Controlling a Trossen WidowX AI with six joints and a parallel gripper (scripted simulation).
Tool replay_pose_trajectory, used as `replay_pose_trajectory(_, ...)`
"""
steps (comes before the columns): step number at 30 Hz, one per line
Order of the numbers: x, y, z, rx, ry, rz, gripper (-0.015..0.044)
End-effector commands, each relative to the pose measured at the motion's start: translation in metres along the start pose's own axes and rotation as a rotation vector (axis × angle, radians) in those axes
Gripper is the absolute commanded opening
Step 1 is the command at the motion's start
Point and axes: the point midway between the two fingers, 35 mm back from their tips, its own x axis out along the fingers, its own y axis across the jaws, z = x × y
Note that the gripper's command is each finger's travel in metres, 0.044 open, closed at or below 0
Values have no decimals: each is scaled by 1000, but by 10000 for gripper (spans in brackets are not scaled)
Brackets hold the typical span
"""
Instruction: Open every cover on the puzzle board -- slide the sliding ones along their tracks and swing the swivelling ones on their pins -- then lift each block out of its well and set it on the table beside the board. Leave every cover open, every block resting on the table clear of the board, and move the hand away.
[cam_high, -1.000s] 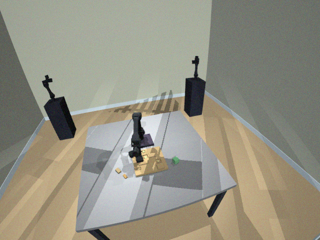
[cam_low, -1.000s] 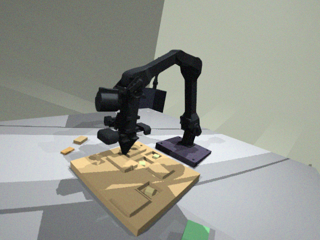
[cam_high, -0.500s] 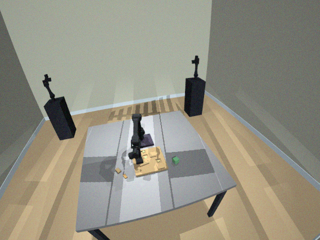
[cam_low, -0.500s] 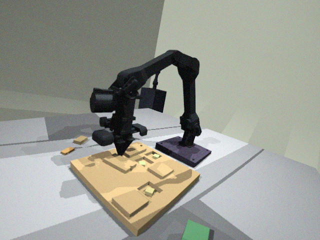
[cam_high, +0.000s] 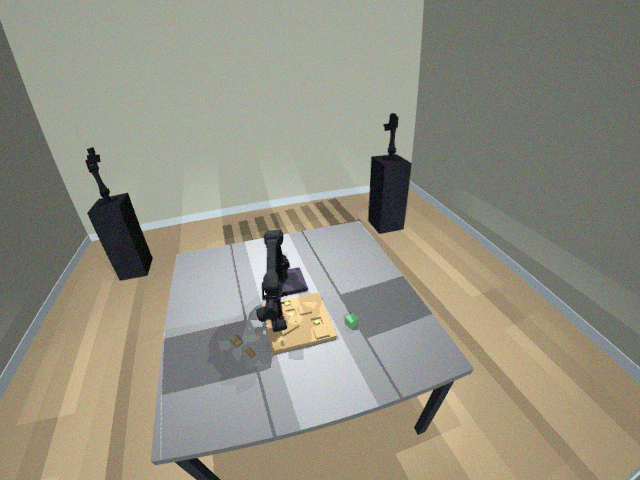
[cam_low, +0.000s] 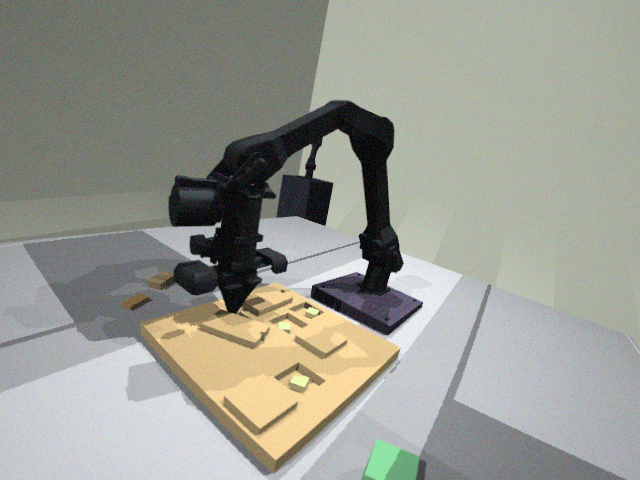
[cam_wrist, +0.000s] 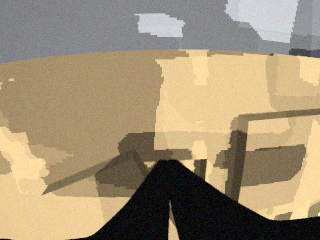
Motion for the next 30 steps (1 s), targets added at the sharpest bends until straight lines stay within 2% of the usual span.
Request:
replay_pose_trajectory(1,-1,6,1,-1,-3,3,0)
replay_pose_trajectory(30,-2,36,-6,-1,-3,6,0)
